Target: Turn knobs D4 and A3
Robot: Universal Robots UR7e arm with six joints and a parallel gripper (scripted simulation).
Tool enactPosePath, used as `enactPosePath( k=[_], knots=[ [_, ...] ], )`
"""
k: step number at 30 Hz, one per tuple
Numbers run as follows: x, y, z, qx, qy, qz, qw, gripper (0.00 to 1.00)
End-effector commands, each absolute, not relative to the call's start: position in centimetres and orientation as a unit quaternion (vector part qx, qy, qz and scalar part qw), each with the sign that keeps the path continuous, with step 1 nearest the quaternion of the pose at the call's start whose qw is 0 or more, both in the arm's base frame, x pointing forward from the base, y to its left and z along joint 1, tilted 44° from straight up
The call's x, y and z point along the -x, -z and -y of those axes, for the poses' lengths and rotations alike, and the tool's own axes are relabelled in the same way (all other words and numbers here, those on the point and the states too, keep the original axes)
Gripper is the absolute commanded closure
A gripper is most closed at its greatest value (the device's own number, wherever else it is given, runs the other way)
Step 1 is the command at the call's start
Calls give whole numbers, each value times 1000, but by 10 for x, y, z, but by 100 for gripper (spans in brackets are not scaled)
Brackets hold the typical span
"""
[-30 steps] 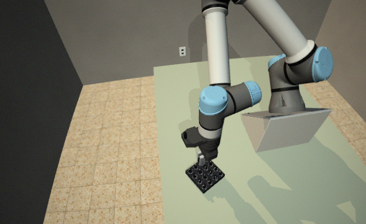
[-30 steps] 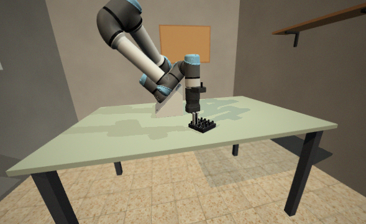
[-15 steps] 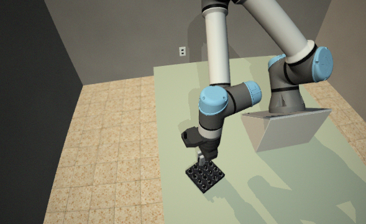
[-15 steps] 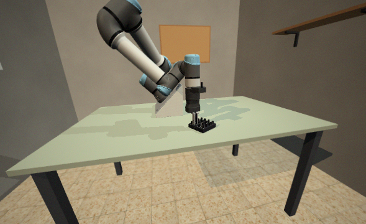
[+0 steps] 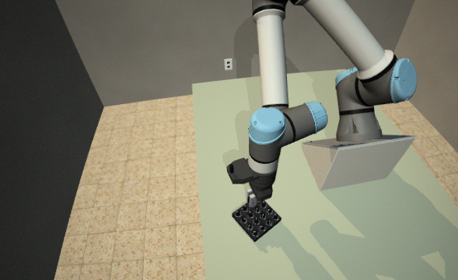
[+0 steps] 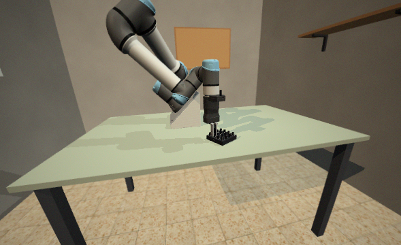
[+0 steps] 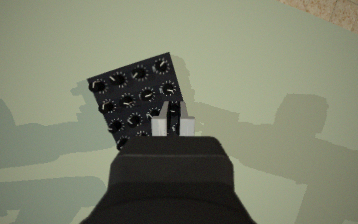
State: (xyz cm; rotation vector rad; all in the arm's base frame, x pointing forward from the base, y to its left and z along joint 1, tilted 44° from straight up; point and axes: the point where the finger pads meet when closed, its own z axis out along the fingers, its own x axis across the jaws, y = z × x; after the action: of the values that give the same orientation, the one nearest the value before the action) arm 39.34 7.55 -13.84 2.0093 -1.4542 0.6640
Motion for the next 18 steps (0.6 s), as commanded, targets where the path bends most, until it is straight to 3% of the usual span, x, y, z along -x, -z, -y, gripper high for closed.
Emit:
enactPosePath(
  k=[1,18],
  knots=[
    [-394,138,-76,-744,-252,552,280,70],
    [-394,138,-76,-685,-278,624,253,70]
  ],
)
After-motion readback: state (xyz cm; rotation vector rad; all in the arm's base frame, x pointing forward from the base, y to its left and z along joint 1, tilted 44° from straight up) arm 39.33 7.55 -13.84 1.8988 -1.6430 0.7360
